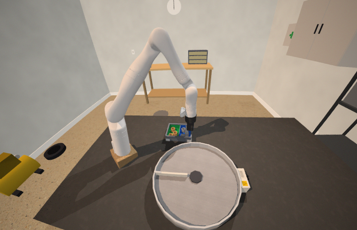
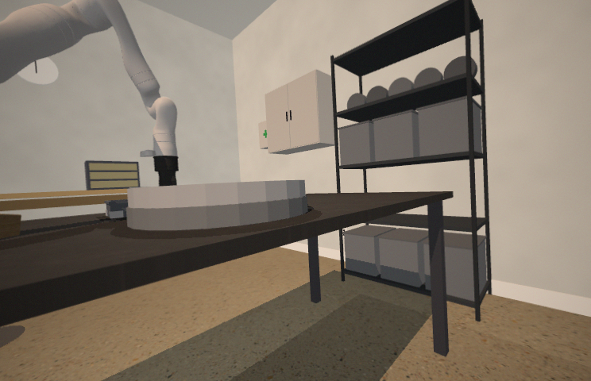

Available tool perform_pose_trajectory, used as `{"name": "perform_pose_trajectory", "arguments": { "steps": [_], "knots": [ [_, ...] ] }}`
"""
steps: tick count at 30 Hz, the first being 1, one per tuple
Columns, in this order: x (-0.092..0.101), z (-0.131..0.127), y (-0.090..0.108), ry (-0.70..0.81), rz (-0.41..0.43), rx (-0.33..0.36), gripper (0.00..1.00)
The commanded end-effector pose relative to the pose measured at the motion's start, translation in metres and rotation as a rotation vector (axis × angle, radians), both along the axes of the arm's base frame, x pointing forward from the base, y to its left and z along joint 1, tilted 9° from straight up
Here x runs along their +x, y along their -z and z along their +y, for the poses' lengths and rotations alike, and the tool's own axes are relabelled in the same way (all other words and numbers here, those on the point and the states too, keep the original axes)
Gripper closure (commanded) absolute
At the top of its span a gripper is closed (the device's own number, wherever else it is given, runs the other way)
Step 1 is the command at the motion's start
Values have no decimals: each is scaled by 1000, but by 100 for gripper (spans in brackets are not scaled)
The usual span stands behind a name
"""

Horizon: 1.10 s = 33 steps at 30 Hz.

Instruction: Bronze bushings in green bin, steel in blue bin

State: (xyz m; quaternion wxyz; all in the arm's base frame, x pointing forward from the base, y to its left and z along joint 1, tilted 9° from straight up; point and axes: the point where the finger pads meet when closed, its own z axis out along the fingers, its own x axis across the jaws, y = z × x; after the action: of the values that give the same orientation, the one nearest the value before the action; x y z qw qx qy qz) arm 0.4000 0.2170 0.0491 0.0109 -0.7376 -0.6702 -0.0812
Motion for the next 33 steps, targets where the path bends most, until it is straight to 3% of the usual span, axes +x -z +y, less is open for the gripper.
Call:
{"name": "perform_pose_trajectory", "arguments": {
  "steps": [1, 33],
  "knots": [
    [1, 0, -1, 0, -2, 1, 58],
    [-1, 0, -11, 0, -1, 1, 58]
  ]
}}
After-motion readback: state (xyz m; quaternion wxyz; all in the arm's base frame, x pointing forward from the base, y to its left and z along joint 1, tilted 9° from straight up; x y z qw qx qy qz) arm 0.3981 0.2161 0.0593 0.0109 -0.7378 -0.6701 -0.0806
